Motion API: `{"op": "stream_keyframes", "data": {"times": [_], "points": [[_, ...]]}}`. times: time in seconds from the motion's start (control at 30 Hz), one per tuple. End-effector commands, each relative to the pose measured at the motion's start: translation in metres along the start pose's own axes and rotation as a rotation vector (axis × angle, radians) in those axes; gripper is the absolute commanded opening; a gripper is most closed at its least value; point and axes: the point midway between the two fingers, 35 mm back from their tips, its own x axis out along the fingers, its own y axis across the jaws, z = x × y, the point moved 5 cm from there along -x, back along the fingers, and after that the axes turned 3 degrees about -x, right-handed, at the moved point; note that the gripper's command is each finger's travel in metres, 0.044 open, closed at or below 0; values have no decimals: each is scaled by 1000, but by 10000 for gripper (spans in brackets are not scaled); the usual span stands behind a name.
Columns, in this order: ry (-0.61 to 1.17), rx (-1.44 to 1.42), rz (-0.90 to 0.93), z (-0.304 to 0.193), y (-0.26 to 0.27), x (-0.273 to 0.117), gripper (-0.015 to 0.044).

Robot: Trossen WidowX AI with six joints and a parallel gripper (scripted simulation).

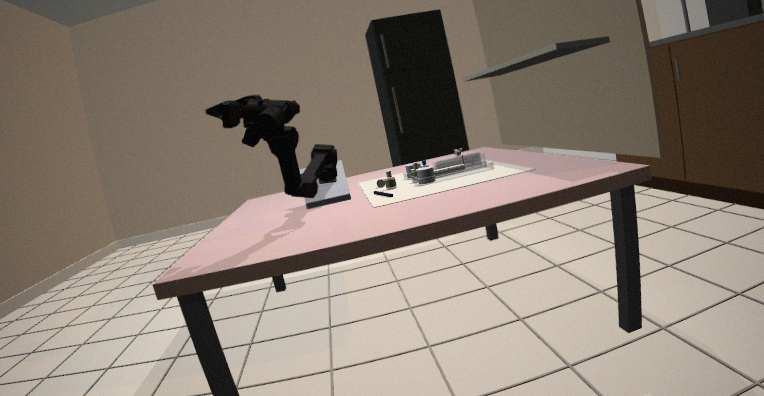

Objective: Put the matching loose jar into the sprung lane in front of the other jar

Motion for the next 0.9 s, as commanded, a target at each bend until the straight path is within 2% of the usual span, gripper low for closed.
{"op": "stream_keyframes", "data": {"times": [0.0, 0.1, 0.47, 0.67, 0.87], "points": [[3, 4, -2, -1, 0, 0, 426], [61, 89, -21, -16, 6, -2, 440], [485, 778, 21, -131, 123, -4, 440], [768, 1137, 35, -172, 202, -25, 440], [1070, 1465, 38, -191, 283, -56, 440]]}}
